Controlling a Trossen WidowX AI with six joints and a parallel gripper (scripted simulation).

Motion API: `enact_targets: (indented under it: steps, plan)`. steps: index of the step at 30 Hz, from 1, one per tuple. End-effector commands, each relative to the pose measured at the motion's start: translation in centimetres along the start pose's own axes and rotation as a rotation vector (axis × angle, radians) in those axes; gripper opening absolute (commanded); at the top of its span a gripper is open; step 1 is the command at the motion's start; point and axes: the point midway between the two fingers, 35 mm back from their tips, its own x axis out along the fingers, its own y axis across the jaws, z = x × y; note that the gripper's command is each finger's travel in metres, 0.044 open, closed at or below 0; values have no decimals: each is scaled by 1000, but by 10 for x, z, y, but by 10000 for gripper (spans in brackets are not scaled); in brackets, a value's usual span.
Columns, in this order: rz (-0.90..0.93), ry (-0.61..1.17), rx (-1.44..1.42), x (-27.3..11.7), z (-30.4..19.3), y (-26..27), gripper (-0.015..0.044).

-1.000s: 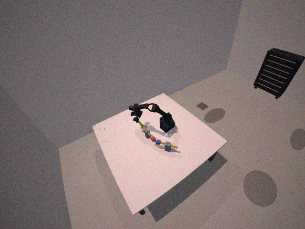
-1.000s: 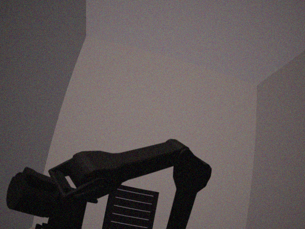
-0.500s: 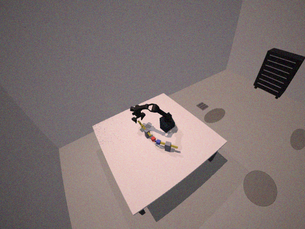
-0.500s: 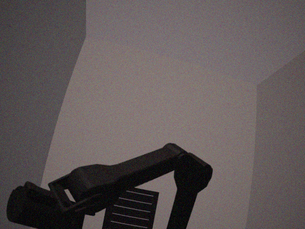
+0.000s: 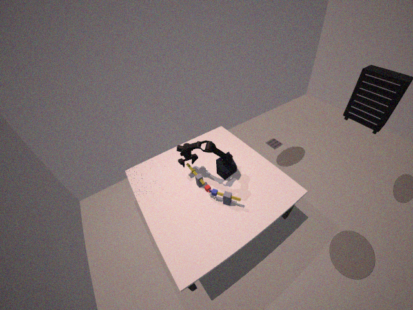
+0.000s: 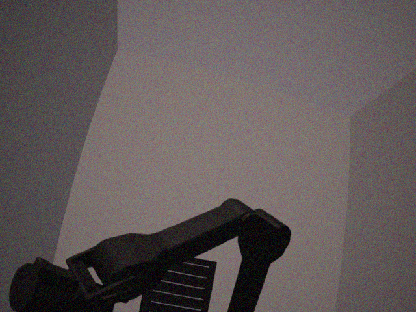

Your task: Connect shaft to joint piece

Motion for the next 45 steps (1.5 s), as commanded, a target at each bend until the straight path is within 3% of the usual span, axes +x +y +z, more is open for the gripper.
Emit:
enact_targets:
  steps: [1,15,28,38,40,45]
  plan:
    - [-3,9,11,8,-2,-2,440]
    - [-3,11,11,28,-3,-2,440]
    - [-3,11,11,28,-3,-2,102]
    - [-3,11,11,28,-3,-2,102]
    - [-3,11,11,28,-3,-2,69]
    - [-3,11,11,28,-3,-2,67]
